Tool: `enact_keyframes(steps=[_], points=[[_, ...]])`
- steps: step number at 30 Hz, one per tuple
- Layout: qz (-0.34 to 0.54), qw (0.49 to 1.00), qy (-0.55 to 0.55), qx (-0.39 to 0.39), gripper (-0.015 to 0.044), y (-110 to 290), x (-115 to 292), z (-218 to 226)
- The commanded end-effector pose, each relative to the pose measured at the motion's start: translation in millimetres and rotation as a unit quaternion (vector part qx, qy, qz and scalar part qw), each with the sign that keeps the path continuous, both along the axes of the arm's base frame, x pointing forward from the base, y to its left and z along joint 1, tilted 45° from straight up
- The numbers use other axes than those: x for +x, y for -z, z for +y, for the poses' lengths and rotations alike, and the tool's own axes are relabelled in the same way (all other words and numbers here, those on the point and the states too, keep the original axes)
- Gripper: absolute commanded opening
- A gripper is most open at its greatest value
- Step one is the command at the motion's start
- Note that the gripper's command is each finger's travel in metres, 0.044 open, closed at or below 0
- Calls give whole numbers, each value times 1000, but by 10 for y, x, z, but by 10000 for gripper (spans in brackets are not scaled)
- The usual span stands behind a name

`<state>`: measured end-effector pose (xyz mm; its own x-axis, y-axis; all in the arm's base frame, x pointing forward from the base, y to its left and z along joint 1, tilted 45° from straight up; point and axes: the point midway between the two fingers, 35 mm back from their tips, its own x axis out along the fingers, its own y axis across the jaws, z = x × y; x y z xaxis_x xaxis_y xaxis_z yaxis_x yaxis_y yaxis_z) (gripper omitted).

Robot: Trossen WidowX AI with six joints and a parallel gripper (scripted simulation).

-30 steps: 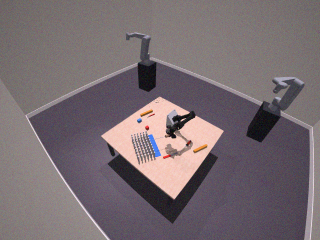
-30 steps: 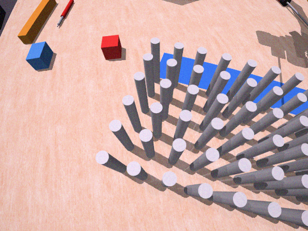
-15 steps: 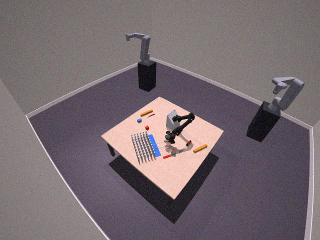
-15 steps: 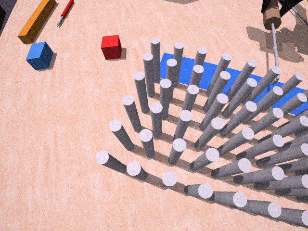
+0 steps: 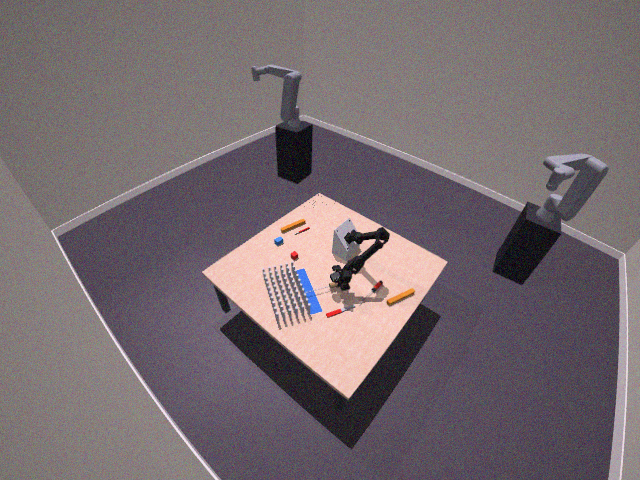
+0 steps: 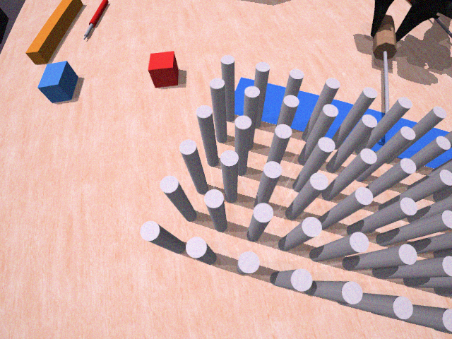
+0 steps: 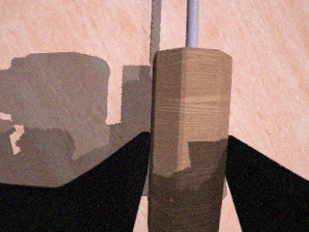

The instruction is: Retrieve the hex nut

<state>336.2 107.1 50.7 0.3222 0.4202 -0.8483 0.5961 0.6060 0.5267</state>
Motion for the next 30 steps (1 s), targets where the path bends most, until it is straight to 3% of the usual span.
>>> enact_keyframes(steps=[1, 30], points=[[-2, 1000, 6, -2, 0, 10, 42, -40], [-3, 1000, 5, -3, 0, 72, 216, -133]])
